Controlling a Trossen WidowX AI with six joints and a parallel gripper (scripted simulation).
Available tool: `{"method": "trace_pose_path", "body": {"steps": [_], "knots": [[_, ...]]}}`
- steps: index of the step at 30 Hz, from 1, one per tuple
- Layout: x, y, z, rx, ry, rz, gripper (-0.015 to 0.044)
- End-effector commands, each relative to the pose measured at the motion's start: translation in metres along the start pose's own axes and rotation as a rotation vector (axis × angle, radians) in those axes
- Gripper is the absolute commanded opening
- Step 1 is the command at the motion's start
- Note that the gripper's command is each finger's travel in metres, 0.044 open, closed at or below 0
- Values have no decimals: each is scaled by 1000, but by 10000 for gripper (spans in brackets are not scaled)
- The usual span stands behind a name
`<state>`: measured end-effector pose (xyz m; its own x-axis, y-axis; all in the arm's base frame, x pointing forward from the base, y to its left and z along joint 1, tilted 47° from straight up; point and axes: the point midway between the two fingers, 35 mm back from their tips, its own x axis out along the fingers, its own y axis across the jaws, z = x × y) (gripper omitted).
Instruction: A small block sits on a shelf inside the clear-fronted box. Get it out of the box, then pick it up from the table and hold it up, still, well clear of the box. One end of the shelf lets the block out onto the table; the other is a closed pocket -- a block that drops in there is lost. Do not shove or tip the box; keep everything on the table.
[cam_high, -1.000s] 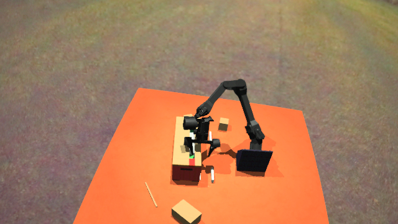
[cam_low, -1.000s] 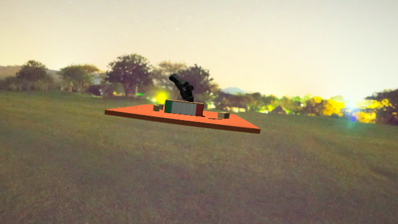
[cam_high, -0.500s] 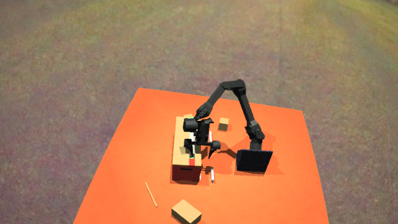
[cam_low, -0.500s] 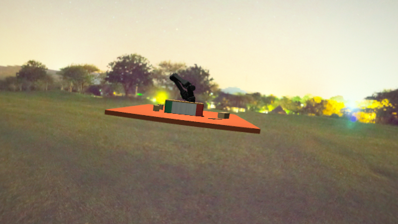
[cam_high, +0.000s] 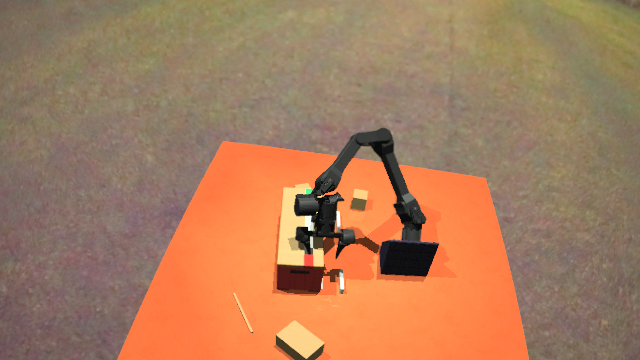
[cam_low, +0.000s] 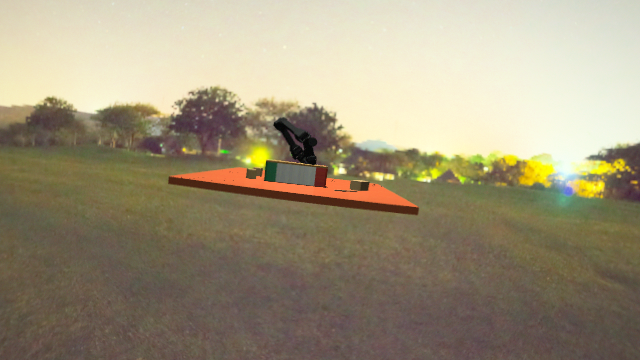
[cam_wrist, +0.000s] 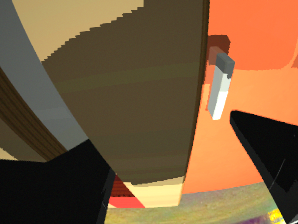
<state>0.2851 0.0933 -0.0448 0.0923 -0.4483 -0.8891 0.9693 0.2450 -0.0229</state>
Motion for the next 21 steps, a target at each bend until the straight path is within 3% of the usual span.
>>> {"method": "trace_pose_path", "body": {"steps": [1, 5, 11, 19, 21], "knots": [[2, 0, -6, 0, 4, -3, 400], [-5, 1, -10, 0, 5, -2, 400], [-56, 1, -24, 0, 3, 0, 400], [-54, 1, -23, -5, -2, 2, 400], [-58, 7, -28, -16, 20, 34, 348]]}}
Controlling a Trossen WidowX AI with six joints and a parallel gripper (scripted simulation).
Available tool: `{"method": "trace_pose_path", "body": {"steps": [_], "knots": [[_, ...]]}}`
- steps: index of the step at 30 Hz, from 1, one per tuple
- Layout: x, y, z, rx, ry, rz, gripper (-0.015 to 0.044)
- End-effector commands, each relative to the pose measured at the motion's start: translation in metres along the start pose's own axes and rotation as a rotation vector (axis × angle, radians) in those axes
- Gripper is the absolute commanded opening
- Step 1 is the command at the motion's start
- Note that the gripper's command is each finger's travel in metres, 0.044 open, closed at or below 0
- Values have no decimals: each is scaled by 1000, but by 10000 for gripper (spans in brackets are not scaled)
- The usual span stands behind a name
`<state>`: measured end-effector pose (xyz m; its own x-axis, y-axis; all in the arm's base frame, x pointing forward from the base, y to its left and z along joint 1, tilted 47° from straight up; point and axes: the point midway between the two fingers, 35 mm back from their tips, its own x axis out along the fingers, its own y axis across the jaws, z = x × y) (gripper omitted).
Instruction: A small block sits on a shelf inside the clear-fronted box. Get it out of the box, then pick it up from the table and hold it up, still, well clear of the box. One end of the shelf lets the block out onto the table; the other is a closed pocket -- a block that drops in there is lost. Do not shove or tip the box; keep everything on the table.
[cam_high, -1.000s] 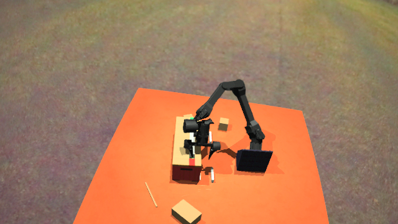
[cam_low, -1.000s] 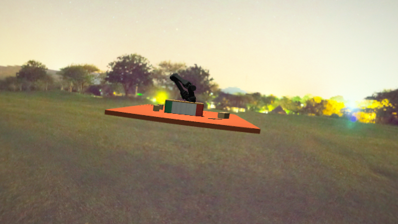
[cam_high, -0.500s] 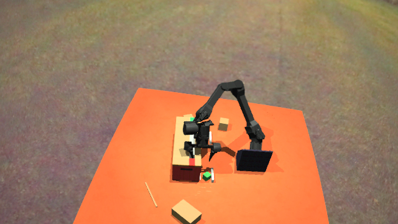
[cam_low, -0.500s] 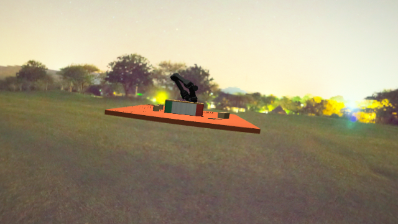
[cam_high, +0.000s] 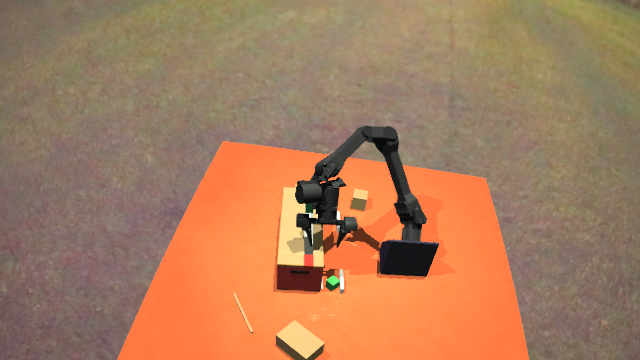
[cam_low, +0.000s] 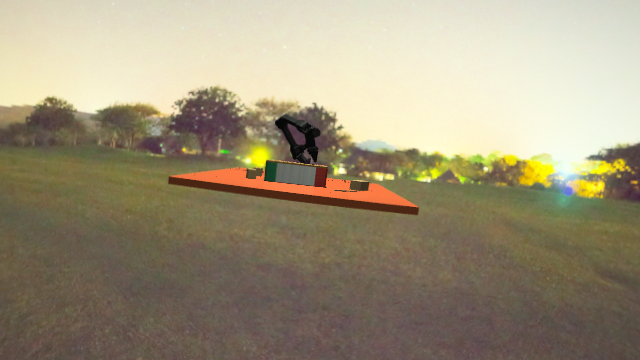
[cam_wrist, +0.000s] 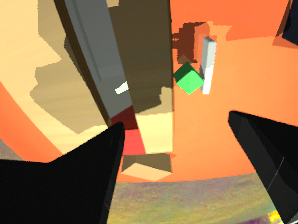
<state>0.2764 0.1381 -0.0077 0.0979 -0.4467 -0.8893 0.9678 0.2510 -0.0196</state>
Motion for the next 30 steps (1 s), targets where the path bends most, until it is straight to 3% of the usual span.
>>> {"method": "trace_pose_path", "body": {"steps": [1, 3, 9, 22, 30], "knots": [[-9, 11, -11, -29, 43, 65, 321], [-12, 14, -15, -132, 45, 93, 285], [-10, 10, -20, -492, -8, 106, 285], [-3, -6, -36, -1875, -239, 20, 285], [-1, -12, -41, -2312, -319, -68, 285]]}}
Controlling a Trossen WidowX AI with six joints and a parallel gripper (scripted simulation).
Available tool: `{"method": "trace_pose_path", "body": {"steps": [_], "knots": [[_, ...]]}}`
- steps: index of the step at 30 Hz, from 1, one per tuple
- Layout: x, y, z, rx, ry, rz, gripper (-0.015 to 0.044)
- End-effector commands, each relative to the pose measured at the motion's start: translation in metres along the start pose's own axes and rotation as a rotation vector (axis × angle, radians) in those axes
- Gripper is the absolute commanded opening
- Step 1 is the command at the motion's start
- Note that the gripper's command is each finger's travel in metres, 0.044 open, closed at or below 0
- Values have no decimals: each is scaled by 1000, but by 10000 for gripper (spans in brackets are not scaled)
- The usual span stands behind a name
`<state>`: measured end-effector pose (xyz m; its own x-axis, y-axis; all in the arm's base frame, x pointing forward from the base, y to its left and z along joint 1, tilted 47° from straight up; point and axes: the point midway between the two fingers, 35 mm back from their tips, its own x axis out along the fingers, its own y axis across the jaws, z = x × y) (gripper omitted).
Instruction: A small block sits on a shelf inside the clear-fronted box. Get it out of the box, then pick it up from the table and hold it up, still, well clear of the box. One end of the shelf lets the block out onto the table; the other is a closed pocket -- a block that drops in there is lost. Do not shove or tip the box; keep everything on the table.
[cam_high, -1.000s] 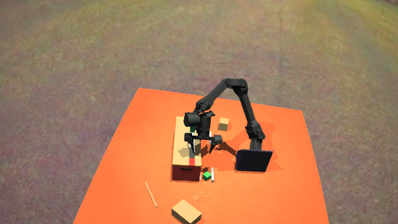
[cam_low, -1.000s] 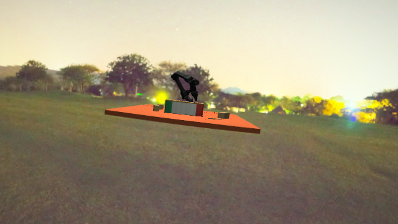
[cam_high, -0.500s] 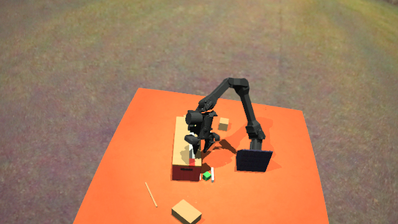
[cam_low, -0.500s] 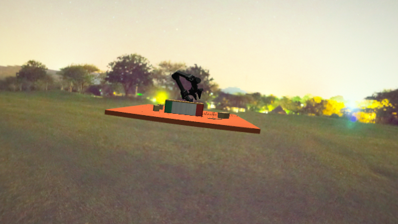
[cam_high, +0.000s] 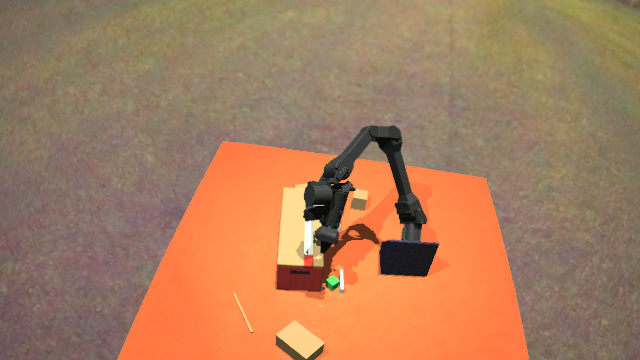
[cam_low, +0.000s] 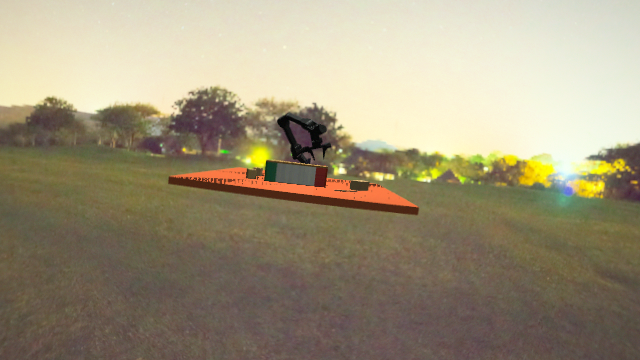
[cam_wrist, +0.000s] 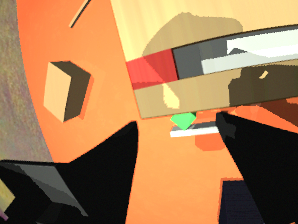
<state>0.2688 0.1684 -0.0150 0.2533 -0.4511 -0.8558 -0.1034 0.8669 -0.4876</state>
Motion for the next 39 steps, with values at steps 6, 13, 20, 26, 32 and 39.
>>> {"method": "trace_pose_path", "body": {"steps": [6, 13, 20, 26, 32, 39], "knots": [[5, 11, -18, -1214, -21, -154, 285], [5, 14, -23, -1602, 3, -213, 285], [5, 17, -28, -1983, 47, -275, 285], [5, 19, -32, -2306, 103, -323, 285], [4, 21, -36, -2627, 179, -376, 285], [4, 23, -40, -2996, 299, -432, 285]]}}
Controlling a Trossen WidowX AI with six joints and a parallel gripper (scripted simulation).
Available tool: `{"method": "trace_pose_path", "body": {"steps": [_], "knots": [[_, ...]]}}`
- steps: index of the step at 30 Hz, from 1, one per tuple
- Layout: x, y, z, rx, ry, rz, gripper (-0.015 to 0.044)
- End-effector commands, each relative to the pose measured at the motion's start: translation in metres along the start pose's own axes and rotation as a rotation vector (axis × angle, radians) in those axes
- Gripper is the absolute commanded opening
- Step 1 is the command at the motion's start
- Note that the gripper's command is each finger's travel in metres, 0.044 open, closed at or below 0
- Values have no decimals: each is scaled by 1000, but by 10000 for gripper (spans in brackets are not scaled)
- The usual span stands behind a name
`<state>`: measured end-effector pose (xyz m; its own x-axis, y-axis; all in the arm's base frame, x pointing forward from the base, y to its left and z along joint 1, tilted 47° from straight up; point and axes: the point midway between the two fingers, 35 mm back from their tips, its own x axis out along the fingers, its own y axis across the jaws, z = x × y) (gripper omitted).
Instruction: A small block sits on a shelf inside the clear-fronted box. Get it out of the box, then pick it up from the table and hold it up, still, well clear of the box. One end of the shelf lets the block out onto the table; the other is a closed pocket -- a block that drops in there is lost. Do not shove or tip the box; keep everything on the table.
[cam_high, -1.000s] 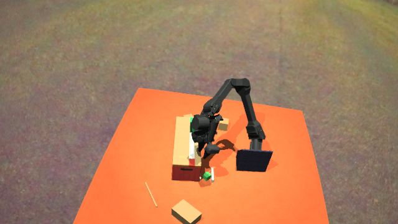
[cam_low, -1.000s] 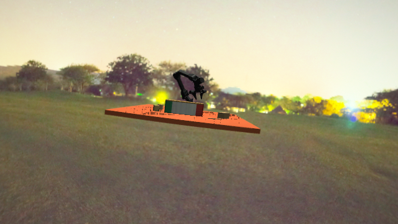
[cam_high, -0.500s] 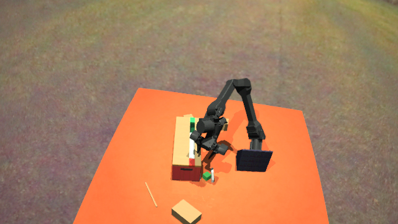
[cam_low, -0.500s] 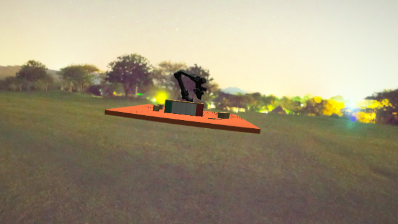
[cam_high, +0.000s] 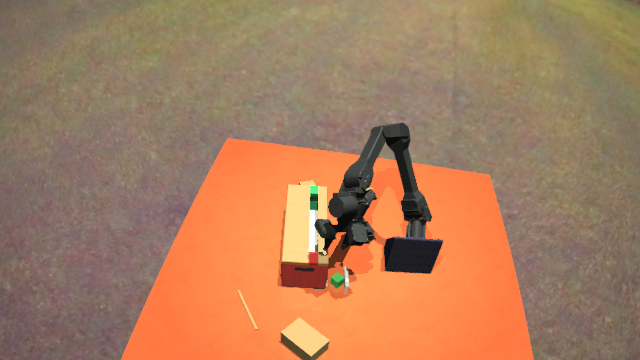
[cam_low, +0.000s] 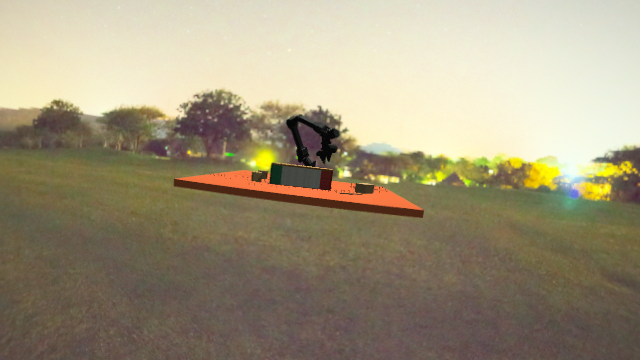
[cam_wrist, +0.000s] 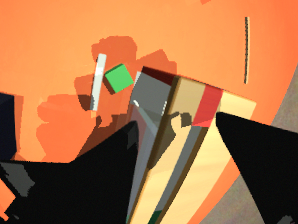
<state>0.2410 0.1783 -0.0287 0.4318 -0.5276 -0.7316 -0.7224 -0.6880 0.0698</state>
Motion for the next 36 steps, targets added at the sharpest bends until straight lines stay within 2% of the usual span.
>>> {"method": "trace_pose_path", "body": {"steps": [1, 6, 27, 29, 34, 36], "knots": [[0, 9, 12, -938, 125, 9, 285], [-1, 10, 13, -1188, 146, 25, 285], [-1, 10, 13, -1197, 146, 26, 285], [11, 12, 14, -1197, 145, 25, 285], [80, 39, 14, -1197, 148, 27, 285], [88, 45, 13, -1197, 149, 29, 285]]}}
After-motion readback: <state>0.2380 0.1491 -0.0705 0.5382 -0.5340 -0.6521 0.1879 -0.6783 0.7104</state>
